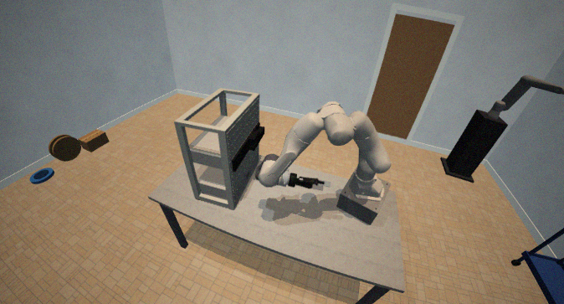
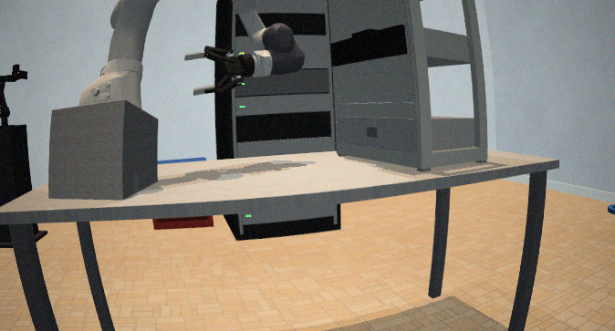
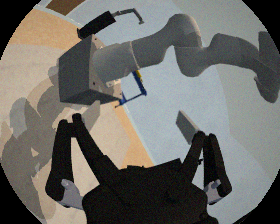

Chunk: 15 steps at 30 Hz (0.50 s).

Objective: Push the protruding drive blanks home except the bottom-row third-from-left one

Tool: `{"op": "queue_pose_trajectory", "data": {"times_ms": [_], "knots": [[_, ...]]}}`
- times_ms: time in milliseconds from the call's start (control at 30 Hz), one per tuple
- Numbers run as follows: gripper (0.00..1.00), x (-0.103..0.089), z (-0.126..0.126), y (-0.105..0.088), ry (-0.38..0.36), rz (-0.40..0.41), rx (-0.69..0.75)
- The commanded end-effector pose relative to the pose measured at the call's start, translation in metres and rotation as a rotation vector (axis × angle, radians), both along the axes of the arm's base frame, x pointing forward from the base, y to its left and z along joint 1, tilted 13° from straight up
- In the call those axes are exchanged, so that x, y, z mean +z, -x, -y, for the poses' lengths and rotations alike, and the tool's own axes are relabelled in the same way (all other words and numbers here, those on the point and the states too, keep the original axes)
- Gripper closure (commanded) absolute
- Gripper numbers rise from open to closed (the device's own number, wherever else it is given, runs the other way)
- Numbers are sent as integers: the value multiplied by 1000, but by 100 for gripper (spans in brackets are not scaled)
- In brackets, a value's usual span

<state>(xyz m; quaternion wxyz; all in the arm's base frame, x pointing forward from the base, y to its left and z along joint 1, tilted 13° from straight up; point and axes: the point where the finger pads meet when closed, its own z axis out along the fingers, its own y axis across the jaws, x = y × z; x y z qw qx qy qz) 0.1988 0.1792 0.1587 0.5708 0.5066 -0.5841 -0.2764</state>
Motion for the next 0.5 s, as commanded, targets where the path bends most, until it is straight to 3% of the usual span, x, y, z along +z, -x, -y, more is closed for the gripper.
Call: {"op": "queue_pose_trajectory", "data": {"times_ms": [0, 467], "knots": [[0, 0, 0, 0, 0, 1, -1], [0, 0, -1, -1, 3, 9, -11]]}}
